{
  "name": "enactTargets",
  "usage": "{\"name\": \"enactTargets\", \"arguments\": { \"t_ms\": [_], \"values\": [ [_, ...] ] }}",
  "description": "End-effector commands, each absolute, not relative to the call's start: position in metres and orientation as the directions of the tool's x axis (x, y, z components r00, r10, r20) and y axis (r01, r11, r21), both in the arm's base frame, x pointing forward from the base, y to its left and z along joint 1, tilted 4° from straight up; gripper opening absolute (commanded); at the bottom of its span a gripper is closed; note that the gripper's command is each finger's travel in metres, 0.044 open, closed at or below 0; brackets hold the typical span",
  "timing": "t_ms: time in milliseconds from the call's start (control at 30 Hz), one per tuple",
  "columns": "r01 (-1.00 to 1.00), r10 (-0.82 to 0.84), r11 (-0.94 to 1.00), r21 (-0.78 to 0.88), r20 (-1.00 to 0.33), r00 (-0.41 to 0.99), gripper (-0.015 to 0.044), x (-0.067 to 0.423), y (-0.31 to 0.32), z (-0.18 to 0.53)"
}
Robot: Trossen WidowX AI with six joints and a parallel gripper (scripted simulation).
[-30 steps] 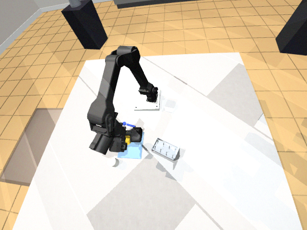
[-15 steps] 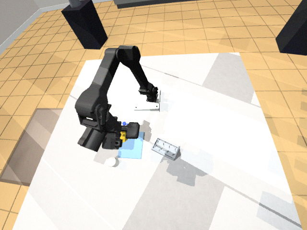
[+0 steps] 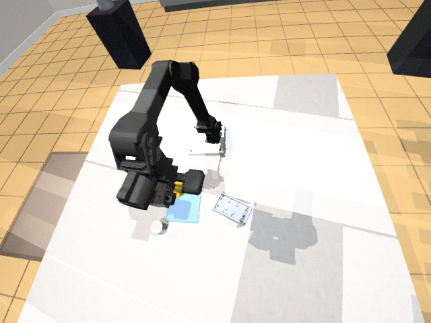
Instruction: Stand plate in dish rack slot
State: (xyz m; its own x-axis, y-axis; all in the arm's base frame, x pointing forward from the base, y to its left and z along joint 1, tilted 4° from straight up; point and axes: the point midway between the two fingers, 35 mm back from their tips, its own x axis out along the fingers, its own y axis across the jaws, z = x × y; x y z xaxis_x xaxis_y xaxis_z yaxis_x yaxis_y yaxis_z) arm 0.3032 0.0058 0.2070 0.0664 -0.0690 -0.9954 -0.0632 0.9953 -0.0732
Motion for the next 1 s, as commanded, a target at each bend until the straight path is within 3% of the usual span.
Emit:
{"name": "enactTargets", "arguments": {
  "t_ms": [0,200,400,967],
  "values": [
    [0.034,-0.066,0.997,-0.064,-0.996,0.058,0.0000,0.291,0.035,0.203],
    [0.214,-0.063,0.976,-0.050,-0.996,0.056,0.0000,0.268,0.076,0.198],
    [0.215,-0.061,0.975,-0.048,-0.997,0.054,0.0000,0.267,0.077,0.197],
    [-0.137,0.154,0.976,0.166,-0.984,-0.094,0.0000,0.265,0.079,0.154]
  ]
}}
